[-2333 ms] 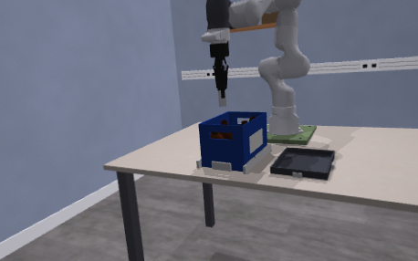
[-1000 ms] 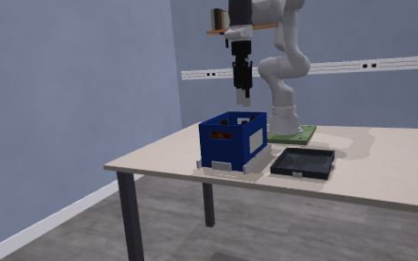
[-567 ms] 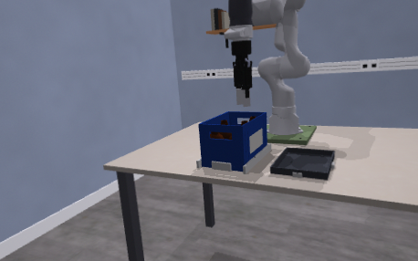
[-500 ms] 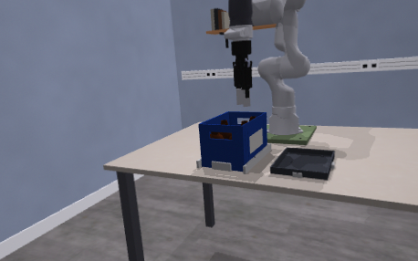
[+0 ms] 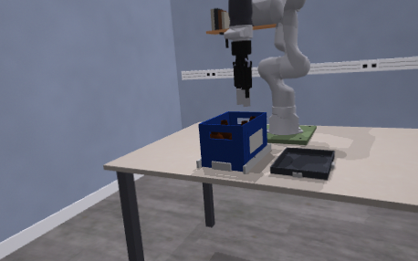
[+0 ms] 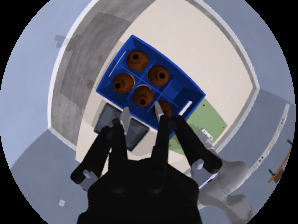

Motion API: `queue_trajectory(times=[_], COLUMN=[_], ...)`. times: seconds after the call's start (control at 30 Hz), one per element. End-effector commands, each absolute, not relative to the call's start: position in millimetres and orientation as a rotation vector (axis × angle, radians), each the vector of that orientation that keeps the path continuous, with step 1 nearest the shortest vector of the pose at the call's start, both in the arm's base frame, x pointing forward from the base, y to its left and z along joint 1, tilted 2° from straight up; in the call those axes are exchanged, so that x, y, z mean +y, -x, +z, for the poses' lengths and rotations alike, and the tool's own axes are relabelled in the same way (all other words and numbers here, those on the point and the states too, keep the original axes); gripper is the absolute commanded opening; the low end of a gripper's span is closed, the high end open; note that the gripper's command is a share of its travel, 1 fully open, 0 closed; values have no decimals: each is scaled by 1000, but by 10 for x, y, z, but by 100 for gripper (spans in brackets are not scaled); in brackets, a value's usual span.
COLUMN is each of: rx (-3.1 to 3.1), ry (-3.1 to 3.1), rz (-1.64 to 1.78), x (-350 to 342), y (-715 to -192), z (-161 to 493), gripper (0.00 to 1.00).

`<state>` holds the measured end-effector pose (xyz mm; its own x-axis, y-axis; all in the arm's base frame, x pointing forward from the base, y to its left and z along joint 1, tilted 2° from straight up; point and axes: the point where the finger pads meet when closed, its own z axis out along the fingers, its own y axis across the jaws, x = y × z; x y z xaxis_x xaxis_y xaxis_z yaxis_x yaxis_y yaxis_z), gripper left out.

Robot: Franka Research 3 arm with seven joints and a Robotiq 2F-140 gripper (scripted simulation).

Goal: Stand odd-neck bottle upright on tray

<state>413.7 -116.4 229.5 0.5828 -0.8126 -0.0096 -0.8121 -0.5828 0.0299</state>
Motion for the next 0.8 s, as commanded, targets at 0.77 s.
queue_trajectory(times=[0.77], rx=[-1437], ry=[-2769], rz=[-40], x=[-1154], y=[-4121], z=[2172], gripper=[44])
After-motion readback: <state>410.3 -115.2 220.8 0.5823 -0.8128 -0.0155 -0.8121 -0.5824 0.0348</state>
